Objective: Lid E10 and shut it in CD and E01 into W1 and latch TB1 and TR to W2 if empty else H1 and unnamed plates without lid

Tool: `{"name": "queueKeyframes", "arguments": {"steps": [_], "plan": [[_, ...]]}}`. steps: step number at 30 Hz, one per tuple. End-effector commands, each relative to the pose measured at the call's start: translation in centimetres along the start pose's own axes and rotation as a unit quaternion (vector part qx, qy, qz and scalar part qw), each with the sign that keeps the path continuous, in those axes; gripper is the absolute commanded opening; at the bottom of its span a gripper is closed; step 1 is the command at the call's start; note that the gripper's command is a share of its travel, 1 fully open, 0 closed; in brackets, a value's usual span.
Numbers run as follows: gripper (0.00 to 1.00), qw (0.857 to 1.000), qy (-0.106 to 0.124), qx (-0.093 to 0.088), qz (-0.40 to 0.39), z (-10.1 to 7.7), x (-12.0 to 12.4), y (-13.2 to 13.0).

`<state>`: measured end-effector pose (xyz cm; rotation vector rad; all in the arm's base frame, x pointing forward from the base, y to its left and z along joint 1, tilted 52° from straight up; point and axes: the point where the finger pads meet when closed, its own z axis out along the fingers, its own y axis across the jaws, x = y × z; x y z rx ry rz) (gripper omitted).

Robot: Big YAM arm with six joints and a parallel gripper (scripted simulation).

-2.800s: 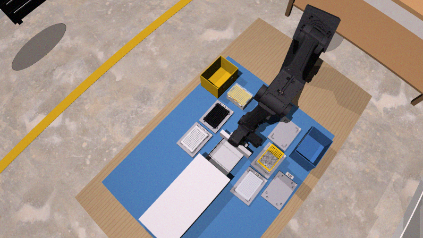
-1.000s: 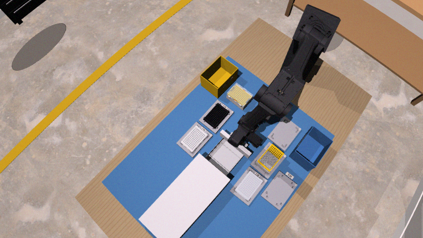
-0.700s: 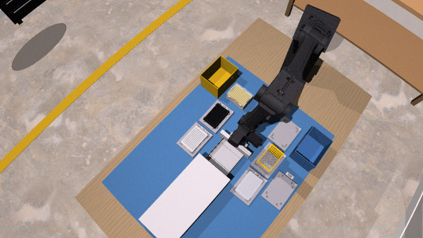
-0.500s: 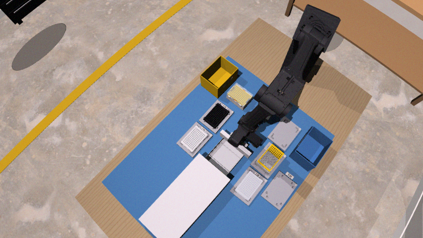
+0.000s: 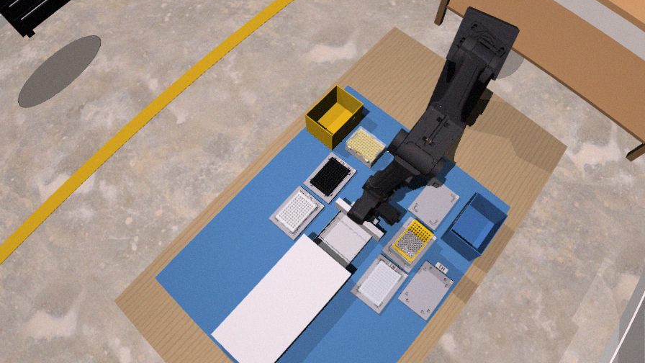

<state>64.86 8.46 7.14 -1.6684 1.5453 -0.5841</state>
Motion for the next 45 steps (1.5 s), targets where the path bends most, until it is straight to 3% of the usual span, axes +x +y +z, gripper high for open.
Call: {"name": "queueKeyframes", "arguments": {"steps": [1, 13, 16, 25, 26, 28, 45], "plan": [[0.30, 1.000, -0.004, -0.025, 0.005, 0.4, -0.4, 2.8], [0.30, 1.000, -0.004, -0.025, 0.005, 0.4, -0.4, 2.8], [0.30, 1.000, -0.004, -0.009, 0.003, -1.3, -0.5, 0.8], [0.30, 1.000, 0.001, -0.007, 0.003, -2.4, 0.3, 0.7], [0.30, 1.000, 0.002, -0.018, 0.004, -1.8, 0.5, 1.9], [0.30, 1.000, 0.002, -0.007, 0.002, -2.8, 0.4, 0.7], [0.30, 1.000, -0.001, -0.007, -0.002, -4.7, 0.0, 0.7]]}}
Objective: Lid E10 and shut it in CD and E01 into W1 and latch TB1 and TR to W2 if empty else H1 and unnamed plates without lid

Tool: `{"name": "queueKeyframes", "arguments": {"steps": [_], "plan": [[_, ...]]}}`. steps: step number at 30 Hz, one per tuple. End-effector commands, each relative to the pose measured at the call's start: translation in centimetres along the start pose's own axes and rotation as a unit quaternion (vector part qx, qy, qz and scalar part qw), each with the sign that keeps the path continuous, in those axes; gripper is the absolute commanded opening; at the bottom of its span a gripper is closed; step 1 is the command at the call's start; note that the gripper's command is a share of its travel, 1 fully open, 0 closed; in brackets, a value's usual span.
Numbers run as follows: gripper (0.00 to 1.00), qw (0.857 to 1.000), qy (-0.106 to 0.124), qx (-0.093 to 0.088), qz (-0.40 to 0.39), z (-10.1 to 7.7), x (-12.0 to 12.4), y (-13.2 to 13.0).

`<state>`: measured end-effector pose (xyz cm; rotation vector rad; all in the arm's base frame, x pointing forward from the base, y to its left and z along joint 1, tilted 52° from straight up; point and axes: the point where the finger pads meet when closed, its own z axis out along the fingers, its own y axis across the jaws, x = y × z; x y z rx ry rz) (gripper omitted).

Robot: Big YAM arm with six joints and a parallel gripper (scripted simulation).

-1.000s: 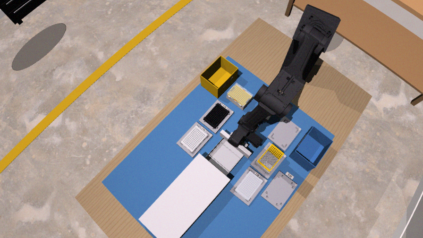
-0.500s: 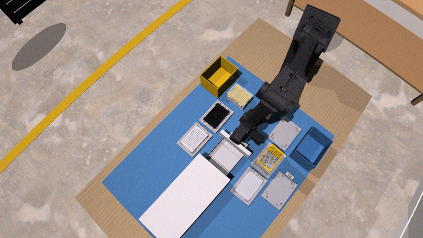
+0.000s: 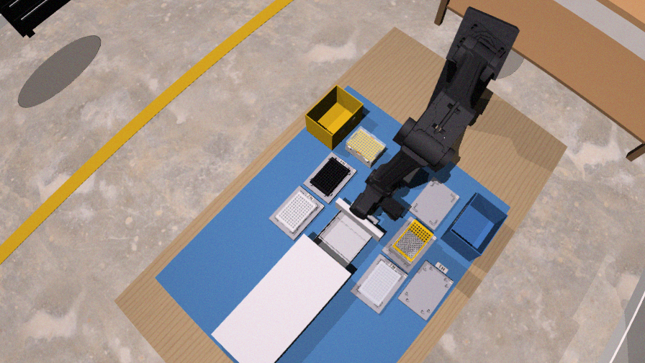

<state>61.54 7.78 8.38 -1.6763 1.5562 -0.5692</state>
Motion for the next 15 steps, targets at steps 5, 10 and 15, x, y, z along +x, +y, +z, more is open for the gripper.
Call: {"name": "queueKeyframes", "arguments": {"steps": [5, 10, 15], "plan": [[0.30, 1.000, 0.003, 0.002, -0.002, -2.0, 0.5, -0.4], [0.30, 1.000, 0.001, 0.001, -0.004, -2.6, 0.2, -0.4], [0.30, 1.000, 0.003, 0.004, -0.002, -3.0, 0.4, -0.7]]}}
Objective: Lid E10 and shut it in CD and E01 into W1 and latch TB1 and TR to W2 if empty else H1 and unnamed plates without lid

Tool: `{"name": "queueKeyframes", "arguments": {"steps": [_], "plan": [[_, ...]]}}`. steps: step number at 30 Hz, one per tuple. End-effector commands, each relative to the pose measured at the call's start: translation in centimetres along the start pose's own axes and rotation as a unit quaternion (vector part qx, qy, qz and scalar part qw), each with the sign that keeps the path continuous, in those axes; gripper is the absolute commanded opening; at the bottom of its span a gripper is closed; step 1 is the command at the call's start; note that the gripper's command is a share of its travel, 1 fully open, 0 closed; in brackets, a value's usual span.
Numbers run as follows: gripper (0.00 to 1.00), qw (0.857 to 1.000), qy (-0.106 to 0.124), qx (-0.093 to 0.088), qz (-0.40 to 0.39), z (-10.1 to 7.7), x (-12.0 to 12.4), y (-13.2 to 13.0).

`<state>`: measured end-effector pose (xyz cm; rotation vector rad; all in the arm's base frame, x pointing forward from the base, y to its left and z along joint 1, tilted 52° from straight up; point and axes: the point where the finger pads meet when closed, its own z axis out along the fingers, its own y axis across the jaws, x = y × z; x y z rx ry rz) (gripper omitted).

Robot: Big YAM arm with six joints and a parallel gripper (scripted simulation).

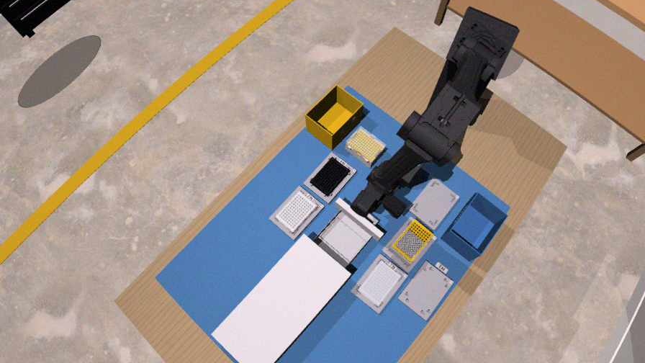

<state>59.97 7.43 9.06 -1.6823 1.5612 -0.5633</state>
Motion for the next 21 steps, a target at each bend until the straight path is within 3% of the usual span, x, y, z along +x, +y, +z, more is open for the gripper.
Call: {"name": "queueKeyframes", "arguments": {"steps": [1, 21], "plan": [[0.30, 1.000, 0.003, 0.006, -0.002, -1.5, 0.5, -0.8], [0.30, 1.000, 0.003, 0.007, -0.003, -3.9, 0.6, -0.9]]}}
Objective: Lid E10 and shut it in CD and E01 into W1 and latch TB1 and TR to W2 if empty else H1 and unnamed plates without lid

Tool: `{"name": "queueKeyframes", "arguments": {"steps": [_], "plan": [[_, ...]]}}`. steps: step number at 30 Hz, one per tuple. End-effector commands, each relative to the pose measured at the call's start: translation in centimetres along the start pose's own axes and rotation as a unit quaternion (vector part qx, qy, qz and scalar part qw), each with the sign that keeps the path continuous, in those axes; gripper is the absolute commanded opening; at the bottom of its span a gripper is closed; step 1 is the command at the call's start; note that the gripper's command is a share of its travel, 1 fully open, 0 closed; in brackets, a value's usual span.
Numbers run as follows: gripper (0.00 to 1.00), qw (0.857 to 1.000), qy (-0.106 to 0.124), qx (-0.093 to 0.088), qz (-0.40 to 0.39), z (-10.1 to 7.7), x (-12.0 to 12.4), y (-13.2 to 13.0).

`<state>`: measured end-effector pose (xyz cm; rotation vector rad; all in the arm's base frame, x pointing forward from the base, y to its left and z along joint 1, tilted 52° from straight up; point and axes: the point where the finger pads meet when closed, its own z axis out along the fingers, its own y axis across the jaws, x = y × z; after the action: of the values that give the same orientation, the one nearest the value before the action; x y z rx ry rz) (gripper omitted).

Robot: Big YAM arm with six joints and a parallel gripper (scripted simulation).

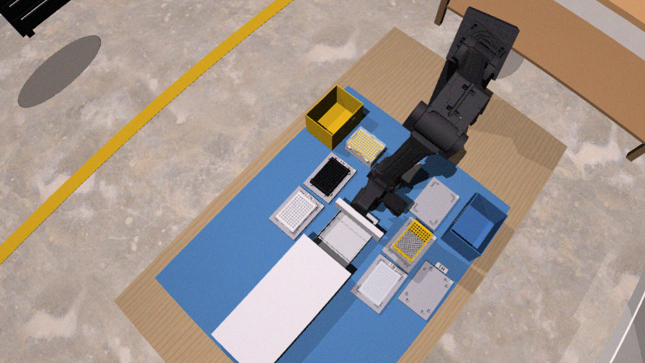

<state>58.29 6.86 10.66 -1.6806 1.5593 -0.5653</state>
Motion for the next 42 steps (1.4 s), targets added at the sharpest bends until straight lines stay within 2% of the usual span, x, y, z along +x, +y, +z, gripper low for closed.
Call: {"name": "queueKeyframes", "arguments": {"steps": [1, 12, 13, 20, 24, 35, 36, 42], "plan": [[0.30, 1.000, 0.003, 0.006, -0.002, -1.6, 0.5, -0.7], [0.30, 1.000, 0.003, 0.006, -0.002, -2.8, 0.5, -0.7], [0.30, 1.000, -0.002, 0.006, -0.006, -2.8, -0.2, -0.8], [0.30, 1.000, 0.003, 0.006, -0.002, -3.9, 0.5, -0.6], [0.30, 1.000, 0.001, 0.005, -0.004, -4.4, 0.2, -0.6], [0.30, 1.000, 0.000, 0.005, -0.001, -3.7, 0.0, -0.5], [1.00, 1.000, 0.004, -0.005, 0.027, -3.3, 1.1, -0.3], [1.00, 0.992, 0.004, -0.004, 0.127, -3.2, 3.0, -2.0]]}}
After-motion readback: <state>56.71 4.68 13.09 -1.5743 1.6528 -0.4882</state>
